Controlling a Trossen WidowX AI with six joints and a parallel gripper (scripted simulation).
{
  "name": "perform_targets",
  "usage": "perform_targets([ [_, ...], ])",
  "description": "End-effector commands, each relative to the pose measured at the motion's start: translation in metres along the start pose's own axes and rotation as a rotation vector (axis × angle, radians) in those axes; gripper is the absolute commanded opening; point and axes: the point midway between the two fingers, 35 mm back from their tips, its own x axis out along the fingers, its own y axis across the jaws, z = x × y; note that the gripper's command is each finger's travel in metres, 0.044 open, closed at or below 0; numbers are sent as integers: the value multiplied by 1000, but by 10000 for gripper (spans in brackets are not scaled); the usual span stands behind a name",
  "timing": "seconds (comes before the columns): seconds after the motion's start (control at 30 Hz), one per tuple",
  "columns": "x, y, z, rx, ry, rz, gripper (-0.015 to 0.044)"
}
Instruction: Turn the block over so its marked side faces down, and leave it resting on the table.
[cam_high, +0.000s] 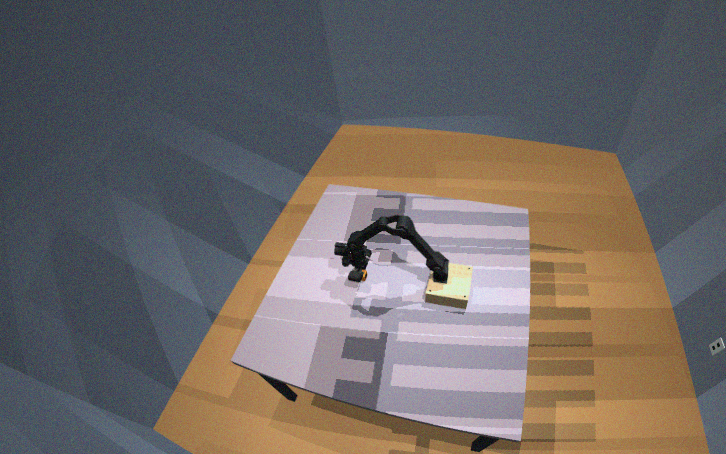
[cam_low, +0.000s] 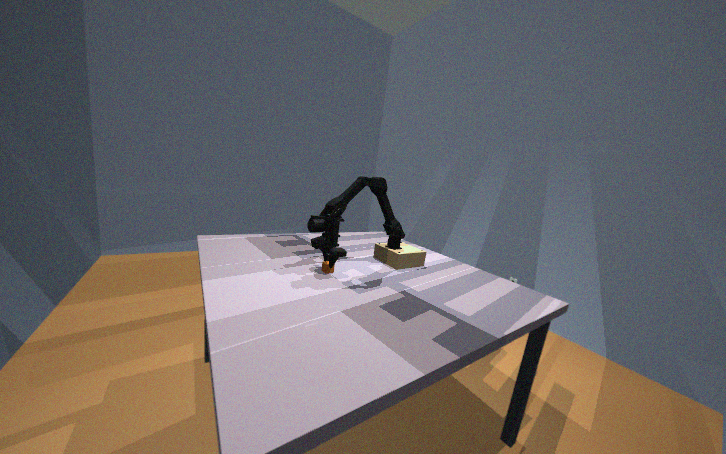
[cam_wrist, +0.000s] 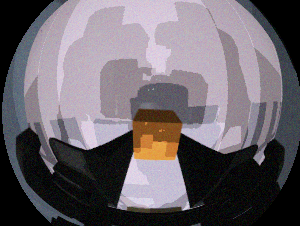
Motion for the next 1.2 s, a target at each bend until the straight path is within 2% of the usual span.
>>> perform_targets([
  [0.0,1,0,0,-3,1,2,111],
  [0.23,1,0,0,-3,1,2,64],
  [0.33,-14,0,0,-3,1,2,0],
  [0.43,-29,0,0,-3,1,2,0],
  [0.63,-28,0,0,-3,-9,2,0],
  [1.17,-19,1,3,-6,-244,1,0],
])
